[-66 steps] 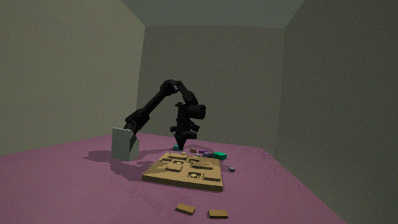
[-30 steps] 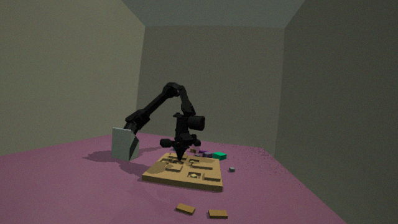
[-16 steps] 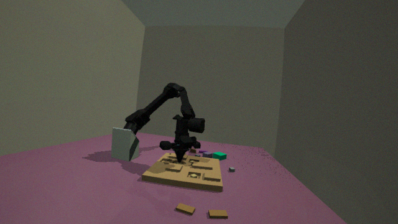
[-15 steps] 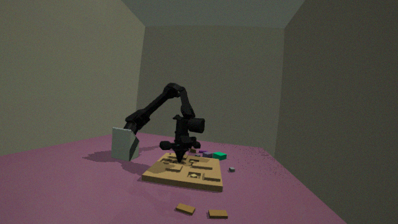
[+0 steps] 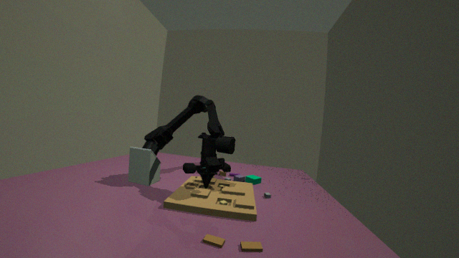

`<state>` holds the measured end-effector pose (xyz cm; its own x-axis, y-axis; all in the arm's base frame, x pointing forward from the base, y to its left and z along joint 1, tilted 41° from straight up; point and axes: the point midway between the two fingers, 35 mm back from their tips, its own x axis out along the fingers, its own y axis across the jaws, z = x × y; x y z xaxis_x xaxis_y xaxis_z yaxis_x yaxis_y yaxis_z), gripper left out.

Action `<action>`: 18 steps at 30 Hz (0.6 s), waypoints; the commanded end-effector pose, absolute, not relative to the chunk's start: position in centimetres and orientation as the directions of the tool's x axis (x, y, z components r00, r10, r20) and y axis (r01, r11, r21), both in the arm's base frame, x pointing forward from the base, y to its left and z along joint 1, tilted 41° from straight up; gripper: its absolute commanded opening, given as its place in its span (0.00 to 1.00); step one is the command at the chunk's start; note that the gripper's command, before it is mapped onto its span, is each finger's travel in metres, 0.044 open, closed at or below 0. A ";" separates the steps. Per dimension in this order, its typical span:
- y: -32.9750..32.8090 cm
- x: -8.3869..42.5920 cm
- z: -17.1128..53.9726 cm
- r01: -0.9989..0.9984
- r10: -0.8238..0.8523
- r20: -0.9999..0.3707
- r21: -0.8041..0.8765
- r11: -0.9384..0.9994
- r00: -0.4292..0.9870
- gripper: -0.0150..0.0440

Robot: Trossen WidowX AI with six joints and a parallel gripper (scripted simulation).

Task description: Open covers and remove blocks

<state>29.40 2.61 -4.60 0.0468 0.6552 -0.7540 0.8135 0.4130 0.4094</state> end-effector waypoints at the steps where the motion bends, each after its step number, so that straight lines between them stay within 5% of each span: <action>1: 2.7 29.2 -4.8 0.902 0.657 -0.753 0.310 0.299 0.041 0.25; 8: 2.6 29.1 -4.9 0.977 0.657 -0.753 -0.108 -0.185 0.041 0.25; 14: 2.6 29.1 -4.9 0.705 0.657 -0.753 -0.444 -0.553 0.041 0.25; 18: 2.6 29.0 -5.0 0.600 0.657 -0.753 -0.507 -0.618 0.041 0.25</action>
